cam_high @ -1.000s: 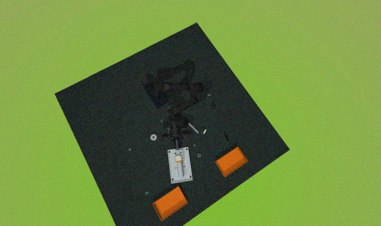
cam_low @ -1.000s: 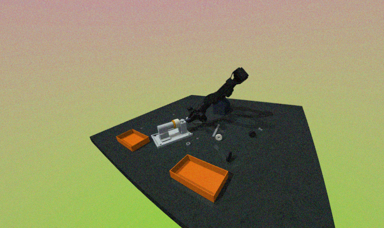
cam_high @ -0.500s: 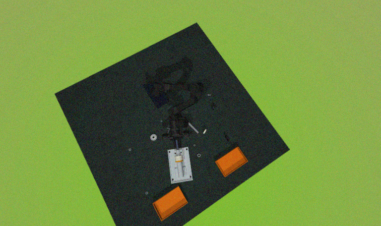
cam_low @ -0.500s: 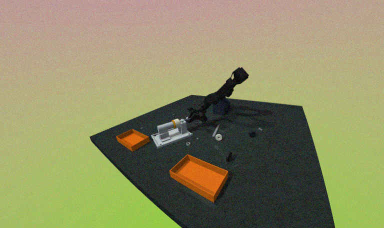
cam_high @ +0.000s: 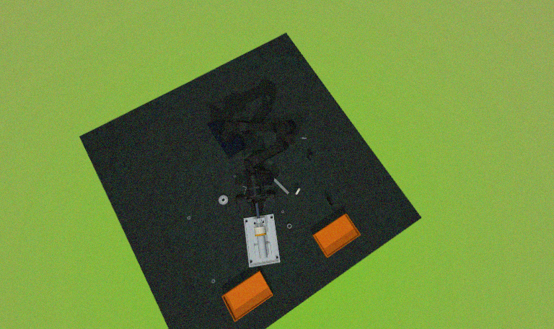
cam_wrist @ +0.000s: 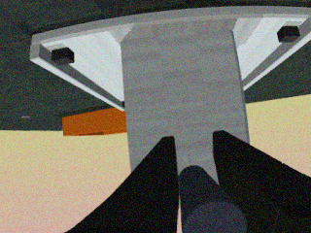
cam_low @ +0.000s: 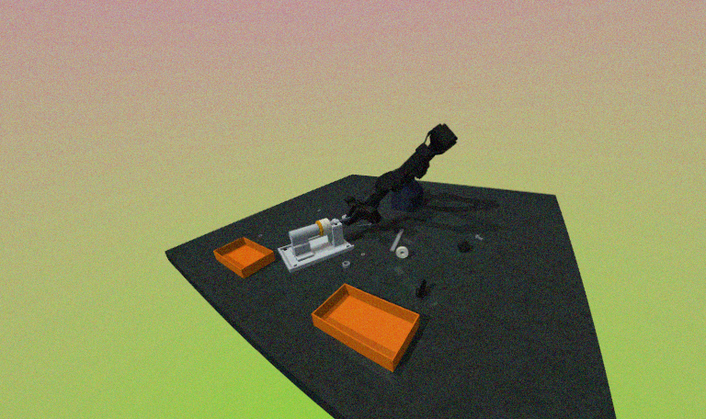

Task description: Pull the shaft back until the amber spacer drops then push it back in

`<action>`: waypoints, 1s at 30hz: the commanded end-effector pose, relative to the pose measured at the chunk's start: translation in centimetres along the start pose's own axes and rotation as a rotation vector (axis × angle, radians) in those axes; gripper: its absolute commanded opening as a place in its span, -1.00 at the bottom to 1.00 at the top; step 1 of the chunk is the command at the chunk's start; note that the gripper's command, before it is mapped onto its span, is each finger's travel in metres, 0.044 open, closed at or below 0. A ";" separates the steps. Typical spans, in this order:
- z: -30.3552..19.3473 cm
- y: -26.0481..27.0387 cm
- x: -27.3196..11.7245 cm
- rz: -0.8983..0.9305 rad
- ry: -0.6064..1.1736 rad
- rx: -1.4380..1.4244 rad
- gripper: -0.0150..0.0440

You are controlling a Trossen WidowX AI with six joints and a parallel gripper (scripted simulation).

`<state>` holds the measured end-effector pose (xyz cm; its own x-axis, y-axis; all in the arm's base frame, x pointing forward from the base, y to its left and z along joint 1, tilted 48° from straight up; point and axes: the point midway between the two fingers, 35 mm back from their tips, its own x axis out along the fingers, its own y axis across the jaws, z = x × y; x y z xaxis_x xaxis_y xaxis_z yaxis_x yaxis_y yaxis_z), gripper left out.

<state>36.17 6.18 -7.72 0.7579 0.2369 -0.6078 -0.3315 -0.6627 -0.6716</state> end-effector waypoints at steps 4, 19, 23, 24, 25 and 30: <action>0.1 0.0 -0.1 0.001 0.000 0.004 -0.49; 0.1 0.0 -0.2 0.001 0.000 0.004 -0.49; 0.2 0.0 -0.3 0.001 0.000 0.004 -0.49; 0.2 0.0 -0.3 0.001 0.000 0.004 -0.49; 0.2 0.0 -0.3 0.001 0.000 0.004 -0.49; 0.1 0.0 -0.2 0.000 0.000 0.000 -0.49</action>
<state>35.92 6.22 -7.64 0.7578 0.2369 -0.6080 -0.3316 -0.6627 -0.6715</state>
